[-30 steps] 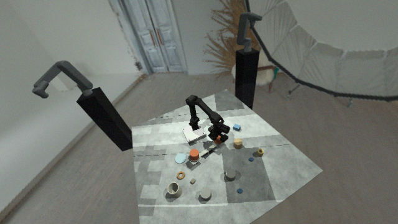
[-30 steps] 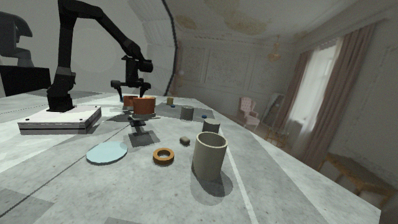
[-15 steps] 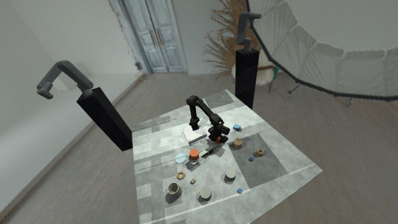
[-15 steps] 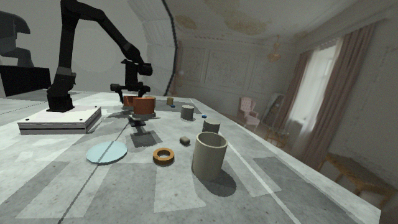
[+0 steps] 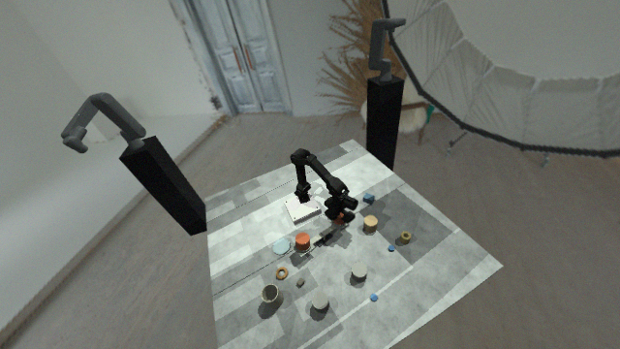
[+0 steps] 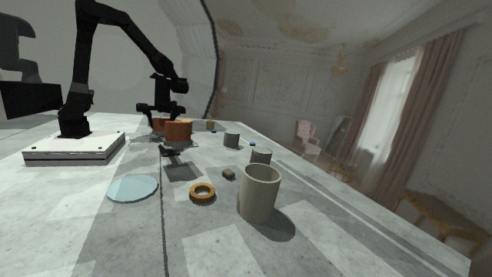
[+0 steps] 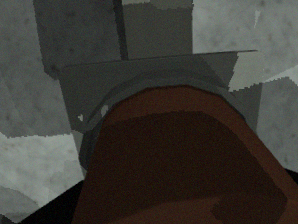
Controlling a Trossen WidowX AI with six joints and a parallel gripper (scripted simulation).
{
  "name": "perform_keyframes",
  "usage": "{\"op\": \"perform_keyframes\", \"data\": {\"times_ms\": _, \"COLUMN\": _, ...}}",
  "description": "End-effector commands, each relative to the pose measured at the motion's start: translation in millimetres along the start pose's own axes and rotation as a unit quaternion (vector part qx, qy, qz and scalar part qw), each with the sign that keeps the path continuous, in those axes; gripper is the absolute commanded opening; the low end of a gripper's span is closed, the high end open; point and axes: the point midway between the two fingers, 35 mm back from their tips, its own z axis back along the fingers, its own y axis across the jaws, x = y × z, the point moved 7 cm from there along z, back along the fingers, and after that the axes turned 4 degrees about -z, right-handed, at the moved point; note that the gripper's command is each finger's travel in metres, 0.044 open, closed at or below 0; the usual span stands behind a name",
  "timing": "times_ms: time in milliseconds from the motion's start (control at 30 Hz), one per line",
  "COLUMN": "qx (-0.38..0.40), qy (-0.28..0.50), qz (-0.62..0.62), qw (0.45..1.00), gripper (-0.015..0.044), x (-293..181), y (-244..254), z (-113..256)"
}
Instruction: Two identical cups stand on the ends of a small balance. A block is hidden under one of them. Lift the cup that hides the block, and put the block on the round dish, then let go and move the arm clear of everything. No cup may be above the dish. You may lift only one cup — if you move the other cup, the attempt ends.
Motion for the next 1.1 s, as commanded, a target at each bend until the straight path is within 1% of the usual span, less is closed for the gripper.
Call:
{"op": "perform_keyframes", "data": {"times_ms": 0, "qx": 0.003, "qy": -0.001, "qz": -0.001, "qw": 1.0, "gripper": 0.0019, "x": -0.3, "y": 2.2, "z": 6.1}}
{"op": "perform_keyframes", "data": {"times_ms": 33, "qx": 0.003, "qy": -0.001, "qz": -0.001, "qw": 1.0, "gripper": 0.0, "x": -0.4, "y": 2.5, "z": 7.3}}
{"op": "perform_keyframes", "data": {"times_ms": 1067, "qx": 0.004, "qy": -0.001, "qz": -0.001, "qw": 1.0, "gripper": 0.0, "x": -2.0, "y": 7.9, "z": 45.7}}
